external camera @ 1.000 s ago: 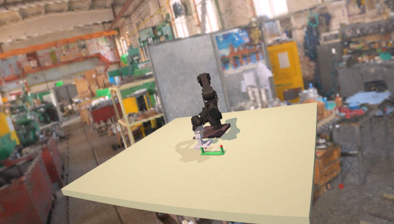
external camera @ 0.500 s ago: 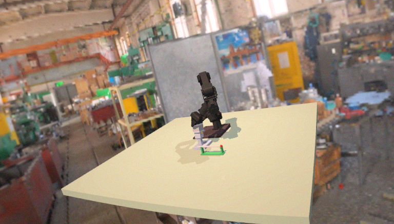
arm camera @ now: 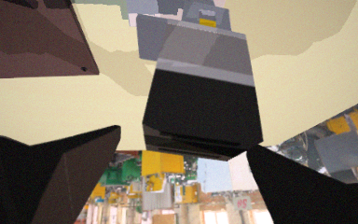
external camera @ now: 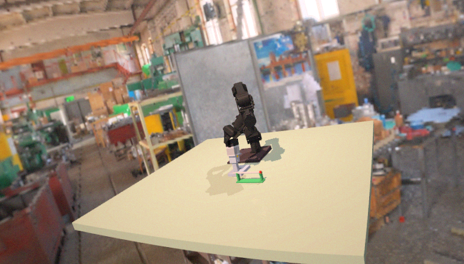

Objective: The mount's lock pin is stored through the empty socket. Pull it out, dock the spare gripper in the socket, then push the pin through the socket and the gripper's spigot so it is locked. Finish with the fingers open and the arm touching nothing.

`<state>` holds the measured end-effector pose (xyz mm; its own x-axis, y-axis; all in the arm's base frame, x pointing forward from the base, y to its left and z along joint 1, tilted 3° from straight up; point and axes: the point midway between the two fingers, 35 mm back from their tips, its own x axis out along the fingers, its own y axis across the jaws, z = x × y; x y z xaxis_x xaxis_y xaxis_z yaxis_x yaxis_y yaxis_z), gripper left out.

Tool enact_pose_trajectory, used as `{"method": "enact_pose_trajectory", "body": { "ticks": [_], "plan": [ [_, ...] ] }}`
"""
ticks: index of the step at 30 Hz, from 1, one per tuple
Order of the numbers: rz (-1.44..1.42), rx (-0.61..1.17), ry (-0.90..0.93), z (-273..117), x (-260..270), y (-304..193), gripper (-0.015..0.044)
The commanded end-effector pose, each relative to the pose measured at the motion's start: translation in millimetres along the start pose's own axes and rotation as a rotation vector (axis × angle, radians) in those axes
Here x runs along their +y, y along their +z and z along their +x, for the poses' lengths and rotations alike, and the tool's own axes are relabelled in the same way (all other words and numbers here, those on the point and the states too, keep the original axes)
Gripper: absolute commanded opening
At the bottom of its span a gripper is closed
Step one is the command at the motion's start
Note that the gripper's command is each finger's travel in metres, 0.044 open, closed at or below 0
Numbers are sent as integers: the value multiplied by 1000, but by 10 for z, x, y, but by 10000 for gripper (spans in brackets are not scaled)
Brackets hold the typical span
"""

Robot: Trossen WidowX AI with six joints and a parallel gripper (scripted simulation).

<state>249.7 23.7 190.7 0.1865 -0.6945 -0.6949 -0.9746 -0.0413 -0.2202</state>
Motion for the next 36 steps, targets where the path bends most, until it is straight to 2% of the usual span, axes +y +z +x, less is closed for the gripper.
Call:
{"method": "enact_pose_trajectory", "body": {
  "ticks": [1, 36],
  "plan": [
    [-4, -14, -21, -56, 5, -69, 440],
    [-5, -134, -210, -494, -44, -604, 440]
  ]
}}
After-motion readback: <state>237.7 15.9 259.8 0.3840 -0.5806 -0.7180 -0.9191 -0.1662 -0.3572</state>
